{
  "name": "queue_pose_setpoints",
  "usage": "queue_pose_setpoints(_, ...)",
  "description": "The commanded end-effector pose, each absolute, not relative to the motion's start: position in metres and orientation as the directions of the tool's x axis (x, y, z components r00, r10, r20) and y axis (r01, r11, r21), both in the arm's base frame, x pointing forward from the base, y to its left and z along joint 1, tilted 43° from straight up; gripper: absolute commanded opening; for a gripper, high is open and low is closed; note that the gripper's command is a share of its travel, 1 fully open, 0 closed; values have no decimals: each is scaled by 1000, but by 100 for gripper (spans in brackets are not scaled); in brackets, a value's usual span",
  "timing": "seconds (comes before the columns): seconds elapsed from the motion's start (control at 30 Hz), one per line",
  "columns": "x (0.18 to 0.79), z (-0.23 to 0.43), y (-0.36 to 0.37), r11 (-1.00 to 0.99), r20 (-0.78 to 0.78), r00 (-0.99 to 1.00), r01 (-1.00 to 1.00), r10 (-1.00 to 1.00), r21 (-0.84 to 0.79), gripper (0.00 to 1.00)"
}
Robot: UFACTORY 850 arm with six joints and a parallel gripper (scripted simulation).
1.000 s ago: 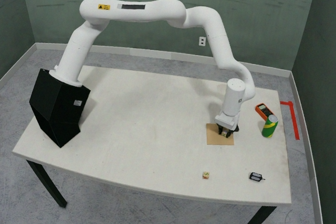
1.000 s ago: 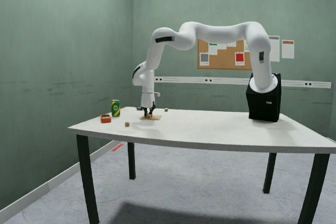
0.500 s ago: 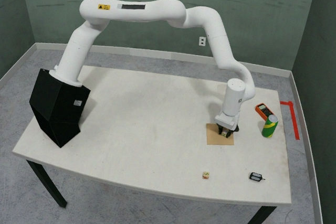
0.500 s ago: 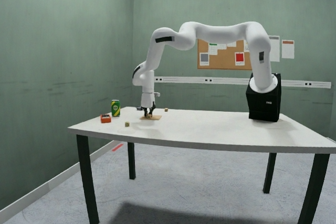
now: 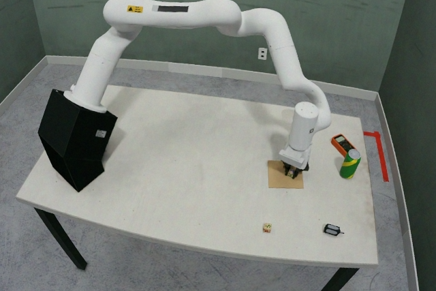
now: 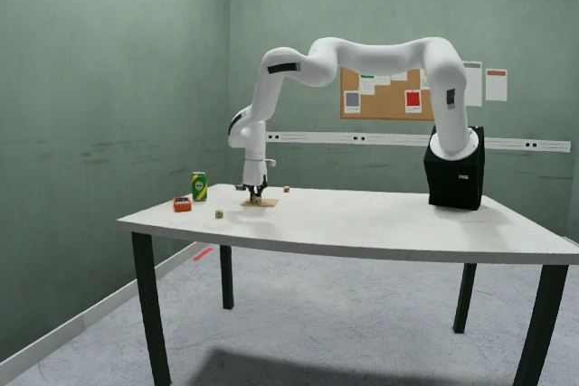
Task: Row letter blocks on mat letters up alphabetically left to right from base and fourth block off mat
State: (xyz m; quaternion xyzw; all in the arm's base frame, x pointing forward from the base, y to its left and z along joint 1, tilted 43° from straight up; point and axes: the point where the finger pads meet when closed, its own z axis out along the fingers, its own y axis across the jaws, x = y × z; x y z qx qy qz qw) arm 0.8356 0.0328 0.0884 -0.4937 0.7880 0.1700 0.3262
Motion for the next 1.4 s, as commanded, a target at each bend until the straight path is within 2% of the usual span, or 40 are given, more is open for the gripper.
queue_pose_setpoints(0.0, 836, 90, 32, 456, -682, -299, -888, -667, -56, 23)
queue_pose_setpoints(0.8, 835, 92, 30, 456, -682, -299, -888, -667, -56, 23)
queue_pose_setpoints(1.37, 804, 157, -23, 456, -682, -299, -888, -667, -56, 23)
